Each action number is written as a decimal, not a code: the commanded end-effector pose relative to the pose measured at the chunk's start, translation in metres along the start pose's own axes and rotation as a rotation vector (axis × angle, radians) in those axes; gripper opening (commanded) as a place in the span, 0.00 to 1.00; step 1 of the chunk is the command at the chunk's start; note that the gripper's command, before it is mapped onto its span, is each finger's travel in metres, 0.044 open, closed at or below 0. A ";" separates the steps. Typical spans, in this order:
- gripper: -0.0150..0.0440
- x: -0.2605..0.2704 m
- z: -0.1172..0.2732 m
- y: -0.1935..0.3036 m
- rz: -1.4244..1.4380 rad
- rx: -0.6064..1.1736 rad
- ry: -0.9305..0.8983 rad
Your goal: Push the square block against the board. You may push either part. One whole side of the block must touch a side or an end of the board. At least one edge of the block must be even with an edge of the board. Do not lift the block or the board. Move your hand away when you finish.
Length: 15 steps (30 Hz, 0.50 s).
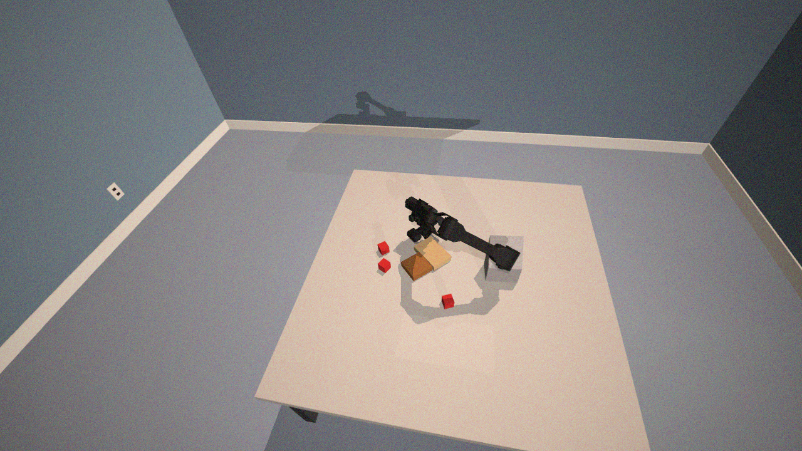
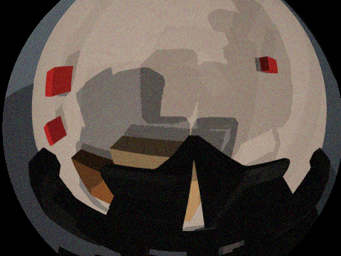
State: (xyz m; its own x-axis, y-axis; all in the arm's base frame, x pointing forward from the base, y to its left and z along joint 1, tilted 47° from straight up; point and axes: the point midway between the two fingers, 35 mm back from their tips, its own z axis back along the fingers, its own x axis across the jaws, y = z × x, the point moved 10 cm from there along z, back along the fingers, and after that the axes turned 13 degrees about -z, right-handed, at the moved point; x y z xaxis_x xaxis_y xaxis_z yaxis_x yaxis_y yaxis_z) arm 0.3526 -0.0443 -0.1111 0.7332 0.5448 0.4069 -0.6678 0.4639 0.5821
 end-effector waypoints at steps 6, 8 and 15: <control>0.25 -0.002 -0.010 -0.001 -0.016 0.032 0.016; 0.25 -0.001 -0.010 -0.004 -0.015 0.031 0.016; 0.25 0.003 -0.010 -0.015 -0.015 0.031 0.016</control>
State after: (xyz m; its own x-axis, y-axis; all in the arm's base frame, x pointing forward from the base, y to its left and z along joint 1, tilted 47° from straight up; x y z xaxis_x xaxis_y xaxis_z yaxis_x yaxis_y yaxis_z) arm 0.3597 -0.0465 -0.1165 0.7471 0.5374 0.3912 -0.6482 0.4588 0.6077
